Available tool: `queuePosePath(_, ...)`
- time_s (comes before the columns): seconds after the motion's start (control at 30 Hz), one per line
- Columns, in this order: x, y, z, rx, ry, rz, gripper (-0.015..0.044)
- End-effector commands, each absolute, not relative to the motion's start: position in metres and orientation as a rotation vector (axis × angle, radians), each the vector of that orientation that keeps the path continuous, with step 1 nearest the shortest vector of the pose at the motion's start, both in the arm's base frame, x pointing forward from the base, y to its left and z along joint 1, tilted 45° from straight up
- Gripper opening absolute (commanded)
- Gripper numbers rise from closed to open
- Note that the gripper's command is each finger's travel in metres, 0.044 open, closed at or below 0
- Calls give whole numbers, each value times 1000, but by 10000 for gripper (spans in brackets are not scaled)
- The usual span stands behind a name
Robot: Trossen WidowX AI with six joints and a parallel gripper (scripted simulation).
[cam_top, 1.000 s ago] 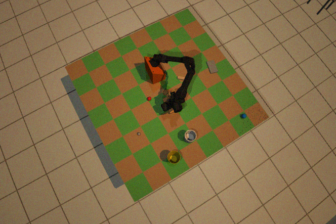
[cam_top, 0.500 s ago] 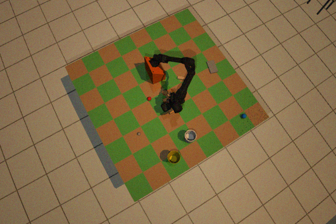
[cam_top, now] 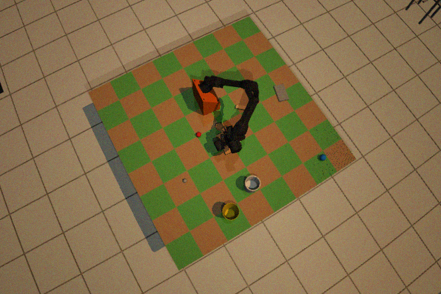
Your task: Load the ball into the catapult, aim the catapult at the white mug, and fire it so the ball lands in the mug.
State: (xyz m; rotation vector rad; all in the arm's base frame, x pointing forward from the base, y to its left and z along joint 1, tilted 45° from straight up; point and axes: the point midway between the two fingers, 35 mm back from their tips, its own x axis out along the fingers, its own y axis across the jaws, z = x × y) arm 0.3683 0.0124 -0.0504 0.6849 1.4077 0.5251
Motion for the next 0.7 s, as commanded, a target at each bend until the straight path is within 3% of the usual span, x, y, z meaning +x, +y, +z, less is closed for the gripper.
queuePosePath(0.0,368,-27,-16,679,1388,509,440)
queuePosePath(0.6,355,-93,50,679,1370,498,440)
queuePosePath(0.67,352,-82,23,687,1387,506,388)
